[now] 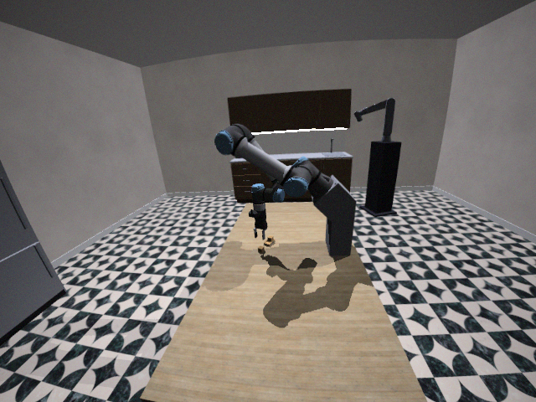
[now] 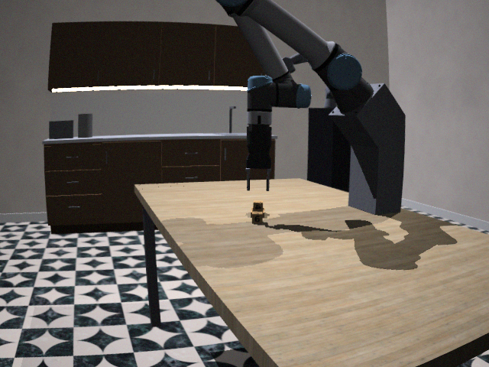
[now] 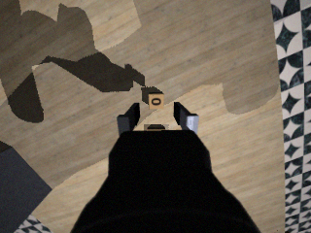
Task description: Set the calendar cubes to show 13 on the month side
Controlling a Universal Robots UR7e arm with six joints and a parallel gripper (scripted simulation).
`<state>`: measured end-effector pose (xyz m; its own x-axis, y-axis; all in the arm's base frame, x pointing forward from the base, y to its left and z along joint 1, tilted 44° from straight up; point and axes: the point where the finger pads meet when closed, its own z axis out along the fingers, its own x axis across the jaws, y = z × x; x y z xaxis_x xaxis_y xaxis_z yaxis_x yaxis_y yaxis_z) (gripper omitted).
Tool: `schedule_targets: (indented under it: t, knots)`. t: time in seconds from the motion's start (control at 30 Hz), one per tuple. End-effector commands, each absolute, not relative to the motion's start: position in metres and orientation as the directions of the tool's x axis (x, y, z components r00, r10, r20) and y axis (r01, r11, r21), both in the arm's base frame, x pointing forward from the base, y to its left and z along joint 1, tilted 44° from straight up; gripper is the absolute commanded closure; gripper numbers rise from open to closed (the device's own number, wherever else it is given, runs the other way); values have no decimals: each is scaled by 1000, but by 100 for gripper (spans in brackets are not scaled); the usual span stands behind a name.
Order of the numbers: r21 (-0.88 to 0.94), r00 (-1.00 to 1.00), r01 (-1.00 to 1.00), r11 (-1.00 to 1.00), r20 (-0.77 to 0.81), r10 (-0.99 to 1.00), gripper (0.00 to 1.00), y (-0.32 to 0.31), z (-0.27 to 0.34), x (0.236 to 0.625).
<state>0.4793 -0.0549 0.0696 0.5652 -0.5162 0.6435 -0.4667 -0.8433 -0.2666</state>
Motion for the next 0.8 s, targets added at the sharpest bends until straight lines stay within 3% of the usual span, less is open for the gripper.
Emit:
schedule_targets:
  t: [0.0, 0.77]
  knots:
    - [-247, 579, -449, -859, 652, -490, 0, -54, 70, 479]
    - [-4, 700, -219, -976, 696, -160, 0, -47, 64, 477]
